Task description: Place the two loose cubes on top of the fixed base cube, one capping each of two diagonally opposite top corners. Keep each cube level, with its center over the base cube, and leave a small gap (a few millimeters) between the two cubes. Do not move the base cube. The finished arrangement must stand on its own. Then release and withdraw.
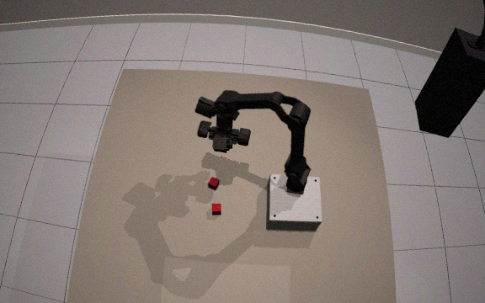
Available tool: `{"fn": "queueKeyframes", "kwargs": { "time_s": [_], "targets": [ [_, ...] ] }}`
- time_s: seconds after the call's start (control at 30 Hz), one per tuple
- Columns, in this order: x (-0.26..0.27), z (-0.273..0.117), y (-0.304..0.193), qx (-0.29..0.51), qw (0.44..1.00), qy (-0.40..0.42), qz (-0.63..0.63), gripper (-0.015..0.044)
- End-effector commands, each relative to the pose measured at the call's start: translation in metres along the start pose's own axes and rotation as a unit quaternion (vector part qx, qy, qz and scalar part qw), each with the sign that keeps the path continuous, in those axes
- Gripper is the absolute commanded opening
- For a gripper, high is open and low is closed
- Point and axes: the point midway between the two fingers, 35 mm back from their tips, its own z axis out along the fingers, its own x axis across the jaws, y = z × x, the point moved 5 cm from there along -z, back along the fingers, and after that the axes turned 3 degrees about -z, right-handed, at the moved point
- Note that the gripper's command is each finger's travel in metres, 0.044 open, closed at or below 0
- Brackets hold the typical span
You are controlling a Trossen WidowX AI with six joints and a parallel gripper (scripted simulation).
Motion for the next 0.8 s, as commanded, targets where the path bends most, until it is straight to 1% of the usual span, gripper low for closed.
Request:
{"fn": "queueKeyframes", "kwargs": {
  "time_s": [0.0,0.77],
  "targets": [
    [-0.002,-0.002,0.007,-0.001,1.0,-0.003,0.009,0.0105],
    [-0.02,0.012,0.079,-0.005,0.996,-0.003,0.09,0.0105]
  ]
}}
